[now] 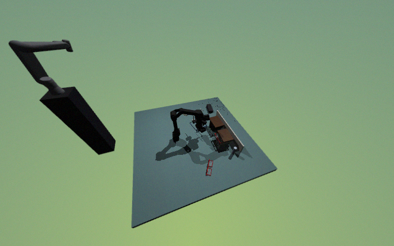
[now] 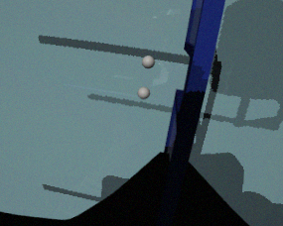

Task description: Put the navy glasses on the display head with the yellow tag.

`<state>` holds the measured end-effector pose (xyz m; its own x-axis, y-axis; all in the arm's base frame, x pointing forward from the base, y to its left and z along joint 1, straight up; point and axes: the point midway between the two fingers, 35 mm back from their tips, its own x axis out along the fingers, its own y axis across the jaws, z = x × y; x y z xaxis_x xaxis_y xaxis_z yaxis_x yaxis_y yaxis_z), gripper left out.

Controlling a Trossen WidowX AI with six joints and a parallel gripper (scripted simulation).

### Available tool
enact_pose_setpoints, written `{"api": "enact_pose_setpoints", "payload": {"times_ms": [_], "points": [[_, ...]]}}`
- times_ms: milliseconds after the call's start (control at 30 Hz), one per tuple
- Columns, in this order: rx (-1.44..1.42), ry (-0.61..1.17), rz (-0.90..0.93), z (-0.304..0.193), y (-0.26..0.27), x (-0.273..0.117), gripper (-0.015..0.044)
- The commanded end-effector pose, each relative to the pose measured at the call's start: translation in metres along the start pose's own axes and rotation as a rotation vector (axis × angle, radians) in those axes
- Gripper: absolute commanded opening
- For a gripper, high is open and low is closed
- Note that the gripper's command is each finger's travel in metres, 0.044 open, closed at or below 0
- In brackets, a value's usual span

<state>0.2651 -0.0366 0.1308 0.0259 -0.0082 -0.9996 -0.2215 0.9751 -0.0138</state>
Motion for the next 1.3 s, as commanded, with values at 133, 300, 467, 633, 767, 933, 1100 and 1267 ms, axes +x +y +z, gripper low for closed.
{"api": "enact_pose_setpoints", "payload": {"times_ms": [133, 300, 467, 633, 767, 933, 1100, 1267], "points": [[-0.005, 0.003, 0.0, 0.0, 0.0, 0.007, 0.0], [-0.005, 0.003, 0.0, 0.0, 0.0, 0.011, 0.0], [-0.005, 0.003, 0.0, 0.0, 0.0, 0.014, 0.0], [-0.005, 0.003, 0.0, 0.0, 0.0, 0.018, 0.0], [-0.005, 0.003, 0.0, 0.0, 0.0, 0.021, 0.0], [-0.005, 0.003, 0.0, 0.0, 0.0, 0.025, 0.0], [-0.005, 0.003, 0.0, 0.0, 0.0, 0.029, 0.0], [-0.006, 0.003, 0.0, 0.0, 0.0, 0.033, 0.0]]}}
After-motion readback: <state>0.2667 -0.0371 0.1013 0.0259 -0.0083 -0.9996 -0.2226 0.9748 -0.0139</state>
